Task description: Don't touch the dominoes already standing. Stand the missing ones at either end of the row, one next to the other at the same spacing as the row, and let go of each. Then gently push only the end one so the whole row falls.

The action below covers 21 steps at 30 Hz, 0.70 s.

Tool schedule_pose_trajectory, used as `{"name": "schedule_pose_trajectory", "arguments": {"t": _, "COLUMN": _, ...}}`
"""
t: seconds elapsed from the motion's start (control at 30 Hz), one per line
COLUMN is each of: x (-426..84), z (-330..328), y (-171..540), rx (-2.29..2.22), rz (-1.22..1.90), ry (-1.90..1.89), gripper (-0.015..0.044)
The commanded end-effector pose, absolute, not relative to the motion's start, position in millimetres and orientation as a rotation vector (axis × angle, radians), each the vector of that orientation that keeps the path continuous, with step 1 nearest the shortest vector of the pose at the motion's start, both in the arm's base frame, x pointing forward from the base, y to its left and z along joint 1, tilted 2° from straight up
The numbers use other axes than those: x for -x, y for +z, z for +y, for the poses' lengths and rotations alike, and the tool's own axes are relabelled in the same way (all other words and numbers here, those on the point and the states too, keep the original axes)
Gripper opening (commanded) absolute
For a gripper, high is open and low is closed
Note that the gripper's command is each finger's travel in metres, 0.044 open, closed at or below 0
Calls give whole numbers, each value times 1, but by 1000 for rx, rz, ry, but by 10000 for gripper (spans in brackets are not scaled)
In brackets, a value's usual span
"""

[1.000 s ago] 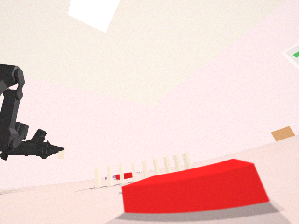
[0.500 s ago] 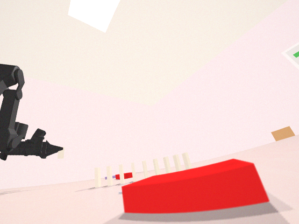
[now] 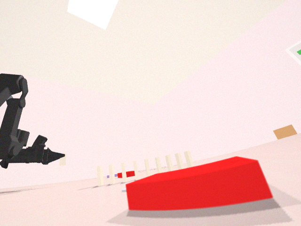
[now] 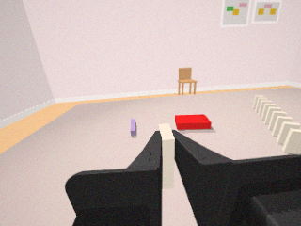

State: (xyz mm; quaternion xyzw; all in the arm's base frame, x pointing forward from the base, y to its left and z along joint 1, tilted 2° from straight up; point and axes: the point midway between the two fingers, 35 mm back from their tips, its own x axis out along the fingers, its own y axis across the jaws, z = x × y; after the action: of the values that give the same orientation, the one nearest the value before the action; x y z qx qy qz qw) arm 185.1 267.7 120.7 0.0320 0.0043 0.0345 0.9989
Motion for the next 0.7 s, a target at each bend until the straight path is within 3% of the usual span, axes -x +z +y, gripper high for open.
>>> {"name": "schedule_pose_trajectory", "arguments": {"t": 0.0, "x": -186, "z": 270, "y": 107, "rx": -82, "rz": 14, "ry": 70, "gripper": 26}}
{"name": "schedule_pose_trajectory", "arguments": {"t": 0.67, "x": -189, "z": 267, "y": 45, "rx": -116, "rz": 43, "ry": 62, "gripper": 26}}
